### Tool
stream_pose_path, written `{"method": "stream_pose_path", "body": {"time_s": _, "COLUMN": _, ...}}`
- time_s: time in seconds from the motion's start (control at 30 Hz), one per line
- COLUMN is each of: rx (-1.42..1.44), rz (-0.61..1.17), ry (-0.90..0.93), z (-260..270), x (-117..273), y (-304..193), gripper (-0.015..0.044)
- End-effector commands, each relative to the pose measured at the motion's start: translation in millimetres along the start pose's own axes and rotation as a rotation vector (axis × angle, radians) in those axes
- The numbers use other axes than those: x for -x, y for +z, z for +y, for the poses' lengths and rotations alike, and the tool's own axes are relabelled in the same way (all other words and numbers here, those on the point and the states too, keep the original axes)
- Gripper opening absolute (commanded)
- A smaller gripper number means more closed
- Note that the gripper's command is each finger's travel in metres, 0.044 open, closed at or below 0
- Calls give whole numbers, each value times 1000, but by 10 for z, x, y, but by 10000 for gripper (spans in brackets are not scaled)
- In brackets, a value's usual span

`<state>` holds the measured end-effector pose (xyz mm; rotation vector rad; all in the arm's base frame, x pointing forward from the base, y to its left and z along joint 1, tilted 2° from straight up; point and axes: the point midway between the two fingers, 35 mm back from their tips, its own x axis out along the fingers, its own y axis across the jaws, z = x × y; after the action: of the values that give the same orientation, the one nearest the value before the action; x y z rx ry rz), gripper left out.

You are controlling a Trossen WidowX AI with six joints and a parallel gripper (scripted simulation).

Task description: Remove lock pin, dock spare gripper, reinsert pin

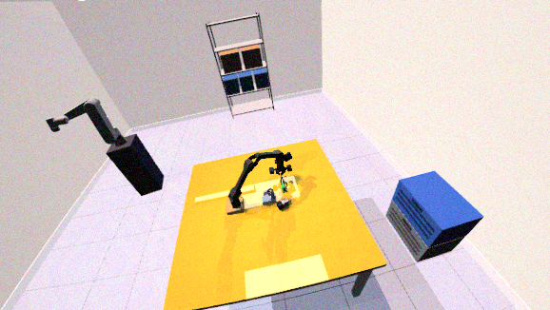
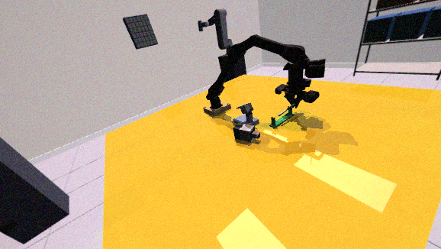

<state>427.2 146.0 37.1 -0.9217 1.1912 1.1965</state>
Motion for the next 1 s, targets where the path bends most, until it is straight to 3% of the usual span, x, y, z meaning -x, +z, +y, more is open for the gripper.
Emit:
{"method": "stream_pose_path", "body": {"time_s": 0.0, "rx": 0, "rz": 0, "ry": 0, "z": -1, "x": 1, "y": 0, "gripper": 131}}
{"method": "stream_pose_path", "body": {"time_s": 0.1, "rx": 0, "rz": 0, "ry": 0, "z": -1, "x": 1, "y": 0, "gripper": 200}}
{"method": "stream_pose_path", "body": {"time_s": 0.97, "rx": -8, "rz": 14, "ry": 29, "z": 92, "x": 509, "y": 51, "gripper": 200}}
